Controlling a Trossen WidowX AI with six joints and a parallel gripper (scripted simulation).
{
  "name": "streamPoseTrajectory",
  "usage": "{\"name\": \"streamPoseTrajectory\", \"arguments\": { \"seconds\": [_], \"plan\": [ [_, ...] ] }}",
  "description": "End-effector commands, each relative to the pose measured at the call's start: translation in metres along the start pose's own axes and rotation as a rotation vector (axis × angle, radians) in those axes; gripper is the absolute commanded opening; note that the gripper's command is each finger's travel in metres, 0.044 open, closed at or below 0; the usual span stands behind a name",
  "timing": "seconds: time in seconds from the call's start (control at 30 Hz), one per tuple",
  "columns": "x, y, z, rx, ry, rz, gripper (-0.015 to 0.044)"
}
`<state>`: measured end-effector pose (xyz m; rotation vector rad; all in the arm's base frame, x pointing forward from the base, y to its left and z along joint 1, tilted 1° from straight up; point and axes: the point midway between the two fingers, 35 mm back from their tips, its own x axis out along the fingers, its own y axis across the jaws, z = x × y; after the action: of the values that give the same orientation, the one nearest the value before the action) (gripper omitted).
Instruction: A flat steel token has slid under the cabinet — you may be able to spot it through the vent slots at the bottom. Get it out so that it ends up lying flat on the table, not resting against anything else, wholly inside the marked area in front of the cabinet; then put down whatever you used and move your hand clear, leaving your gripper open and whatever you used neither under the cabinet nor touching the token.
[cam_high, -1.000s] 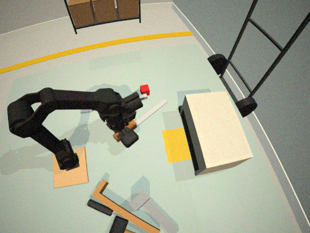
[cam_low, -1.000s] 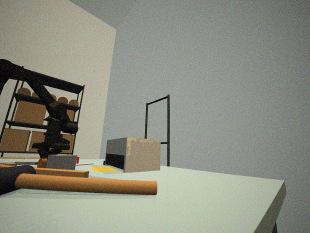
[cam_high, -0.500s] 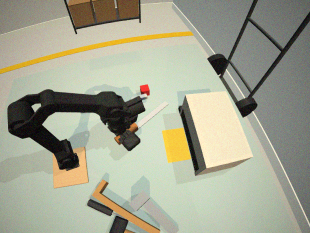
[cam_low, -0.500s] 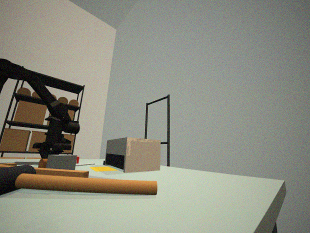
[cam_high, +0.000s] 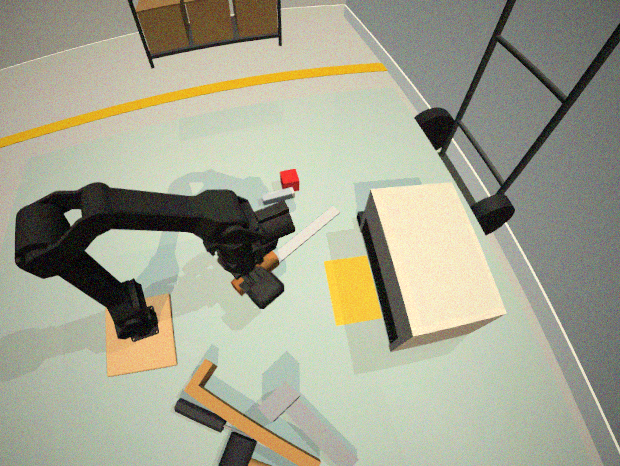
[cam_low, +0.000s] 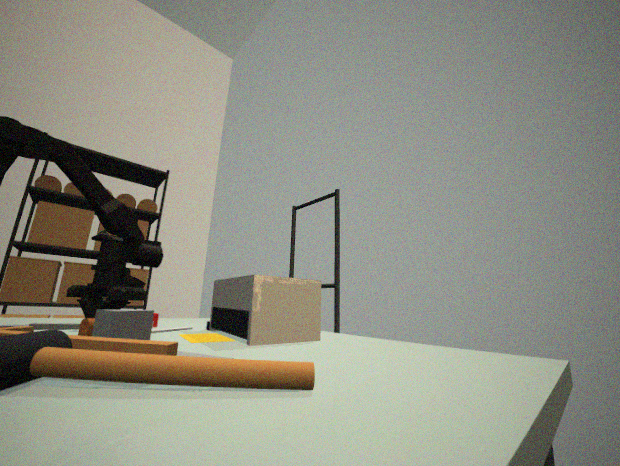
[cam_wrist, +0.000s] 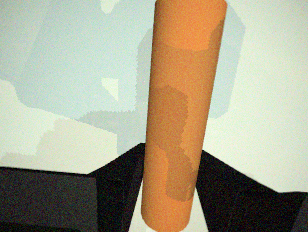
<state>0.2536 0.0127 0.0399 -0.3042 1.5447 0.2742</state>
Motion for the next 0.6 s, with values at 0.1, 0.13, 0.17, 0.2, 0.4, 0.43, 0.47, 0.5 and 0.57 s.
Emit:
{"name": "streamPoseTrajectory", "arguments": {
  "seconds": [0.1, 0.13, 0.17, 0.2, 0.4, 0.43, 0.47, 0.5, 0.57],
  "plan": [
    [-0.001, -0.007, -0.002, -0.003, -0.004, 0.000, 0.0000],
    [-0.001, -0.008, -0.002, -0.003, -0.004, 0.000, 0.0000],
    [-0.001, -0.009, -0.002, -0.003, -0.004, 0.000, 0.0000],
    [-0.001, -0.010, -0.003, -0.003, -0.004, 0.000, 0.0000],
    [-0.001, -0.015, -0.005, -0.003, -0.004, -0.001, 0.0000],
    [-0.001, -0.016, -0.005, -0.003, -0.004, -0.001, 0.0000],
    [-0.001, -0.017, -0.005, -0.003, -0.004, -0.001, 0.0000],
    [-0.001, -0.018, -0.006, -0.003, -0.003, -0.001, 0.0000],
    [-0.001, -0.020, -0.006, -0.003, -0.003, -0.001, 0.0000]
  ]
}}
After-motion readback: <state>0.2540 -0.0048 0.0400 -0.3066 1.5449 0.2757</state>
